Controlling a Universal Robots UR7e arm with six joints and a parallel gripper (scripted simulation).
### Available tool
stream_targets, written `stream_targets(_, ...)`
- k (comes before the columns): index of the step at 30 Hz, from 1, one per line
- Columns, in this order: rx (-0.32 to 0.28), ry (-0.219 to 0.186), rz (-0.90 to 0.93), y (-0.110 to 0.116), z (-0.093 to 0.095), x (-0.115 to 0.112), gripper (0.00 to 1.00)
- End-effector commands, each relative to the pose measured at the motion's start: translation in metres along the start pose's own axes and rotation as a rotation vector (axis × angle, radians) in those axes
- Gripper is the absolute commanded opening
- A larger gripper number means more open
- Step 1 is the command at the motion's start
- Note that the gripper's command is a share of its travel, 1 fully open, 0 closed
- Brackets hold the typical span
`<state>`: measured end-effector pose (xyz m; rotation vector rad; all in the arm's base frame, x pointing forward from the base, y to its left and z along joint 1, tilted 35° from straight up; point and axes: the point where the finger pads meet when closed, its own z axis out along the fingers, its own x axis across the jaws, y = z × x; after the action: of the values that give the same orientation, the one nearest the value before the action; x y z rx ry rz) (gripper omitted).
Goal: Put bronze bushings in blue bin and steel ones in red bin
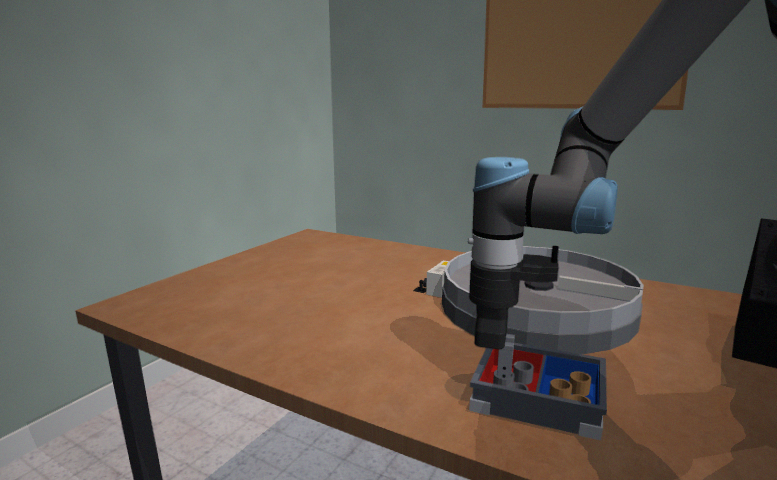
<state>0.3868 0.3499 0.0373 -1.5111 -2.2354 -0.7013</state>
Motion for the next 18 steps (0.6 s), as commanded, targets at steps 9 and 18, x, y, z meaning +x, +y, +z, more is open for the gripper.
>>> stream_targets(9, -0.001, 0.000, 0.000, 0.0004, -0.0038, 0.0000, 0.42)
stream_targets(18, -0.001, 0.000, 0.000, 0.0004, -0.0063, 0.0000, 0.42)
